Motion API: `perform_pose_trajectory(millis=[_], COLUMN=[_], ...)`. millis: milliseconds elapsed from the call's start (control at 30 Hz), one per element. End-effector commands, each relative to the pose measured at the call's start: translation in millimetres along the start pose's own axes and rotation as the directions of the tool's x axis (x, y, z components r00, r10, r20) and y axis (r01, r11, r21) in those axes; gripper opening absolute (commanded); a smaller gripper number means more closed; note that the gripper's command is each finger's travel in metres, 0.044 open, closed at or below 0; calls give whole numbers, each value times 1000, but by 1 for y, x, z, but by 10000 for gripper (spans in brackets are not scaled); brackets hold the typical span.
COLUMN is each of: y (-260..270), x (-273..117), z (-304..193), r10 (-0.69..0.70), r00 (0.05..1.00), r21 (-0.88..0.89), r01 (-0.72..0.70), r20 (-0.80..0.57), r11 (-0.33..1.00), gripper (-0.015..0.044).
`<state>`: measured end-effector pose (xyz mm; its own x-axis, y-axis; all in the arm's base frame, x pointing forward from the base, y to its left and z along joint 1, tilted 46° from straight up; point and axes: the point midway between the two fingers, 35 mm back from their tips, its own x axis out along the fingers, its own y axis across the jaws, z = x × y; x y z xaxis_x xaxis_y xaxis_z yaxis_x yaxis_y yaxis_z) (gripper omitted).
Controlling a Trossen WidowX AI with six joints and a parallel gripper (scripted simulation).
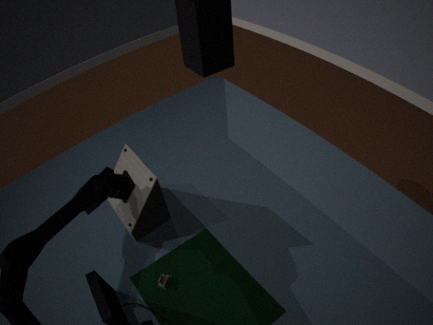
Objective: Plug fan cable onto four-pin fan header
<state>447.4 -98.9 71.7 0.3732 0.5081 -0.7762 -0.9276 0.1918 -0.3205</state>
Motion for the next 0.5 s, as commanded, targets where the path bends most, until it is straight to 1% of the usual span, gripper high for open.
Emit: perform_pose_trajectory(millis=[0, 300, 467], y=[0, 0, 0], x=[0, 0, 0], z=[1, 1, 0], r10=[0, 0, 0], r00=[1000, 1000, 1000], r21=[-1, -1, 0], r01=[0, 0, 0], r20=[0, 0, 0], r11=[1000, 1000, 1000], gripper=[0, 0, 131])
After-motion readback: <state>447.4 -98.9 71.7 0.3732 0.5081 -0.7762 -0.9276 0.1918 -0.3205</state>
